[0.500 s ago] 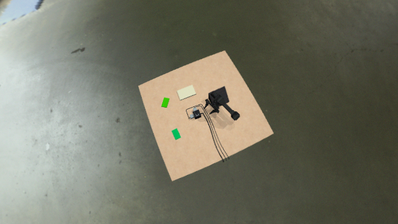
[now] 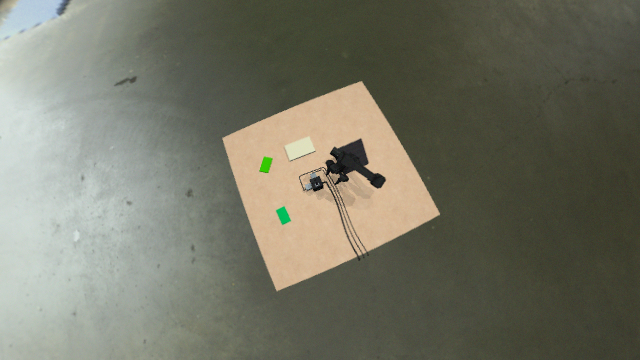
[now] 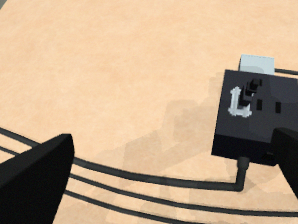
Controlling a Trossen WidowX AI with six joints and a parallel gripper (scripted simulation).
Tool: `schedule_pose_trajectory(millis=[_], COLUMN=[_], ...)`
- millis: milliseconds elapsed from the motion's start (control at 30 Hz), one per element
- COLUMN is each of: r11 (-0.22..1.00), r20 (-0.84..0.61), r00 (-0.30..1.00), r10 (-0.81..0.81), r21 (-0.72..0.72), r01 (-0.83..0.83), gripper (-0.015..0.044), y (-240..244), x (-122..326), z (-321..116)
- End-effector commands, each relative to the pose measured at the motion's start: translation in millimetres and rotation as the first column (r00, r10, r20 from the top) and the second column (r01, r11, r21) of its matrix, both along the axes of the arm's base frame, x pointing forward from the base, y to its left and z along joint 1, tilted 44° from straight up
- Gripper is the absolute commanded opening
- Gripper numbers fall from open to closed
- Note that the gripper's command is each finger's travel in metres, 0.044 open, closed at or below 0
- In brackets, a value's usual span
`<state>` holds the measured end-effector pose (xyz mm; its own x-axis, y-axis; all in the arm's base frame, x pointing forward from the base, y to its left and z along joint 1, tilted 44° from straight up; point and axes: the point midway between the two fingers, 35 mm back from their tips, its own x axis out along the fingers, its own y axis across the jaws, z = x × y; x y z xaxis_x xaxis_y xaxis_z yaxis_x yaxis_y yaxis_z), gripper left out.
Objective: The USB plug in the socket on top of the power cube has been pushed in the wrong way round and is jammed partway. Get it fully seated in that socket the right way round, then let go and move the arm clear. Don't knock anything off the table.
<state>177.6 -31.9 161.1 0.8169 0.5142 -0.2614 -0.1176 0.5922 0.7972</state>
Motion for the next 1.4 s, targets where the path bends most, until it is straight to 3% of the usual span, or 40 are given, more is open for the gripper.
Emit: schedule_pose_trajectory(millis=[0,167,300,667,1367], r11=[0.956,0.876,0.809,0.665,0.653], r20=[-0.435,-0.73,-0.892,-0.978,-0.976], r00=[0.896,0.665,0.411,-0.088,-0.112], r10=[0.093,0.155,0.187,0.186,0.187], r21=[0.29,0.412,0.377,0.059,0.038], r01=[0.042,0.248,0.451,0.745,0.756], gripper=[0.044,0.044,0.044,0.044,0.044], y=[-15.6,-21.6,-23.3,-18.4,-17.6], x=[23.1,44.8,65.5,107.4,108.8], z=[-7.7,-16.9,-27.0,-52.1,-57.3])
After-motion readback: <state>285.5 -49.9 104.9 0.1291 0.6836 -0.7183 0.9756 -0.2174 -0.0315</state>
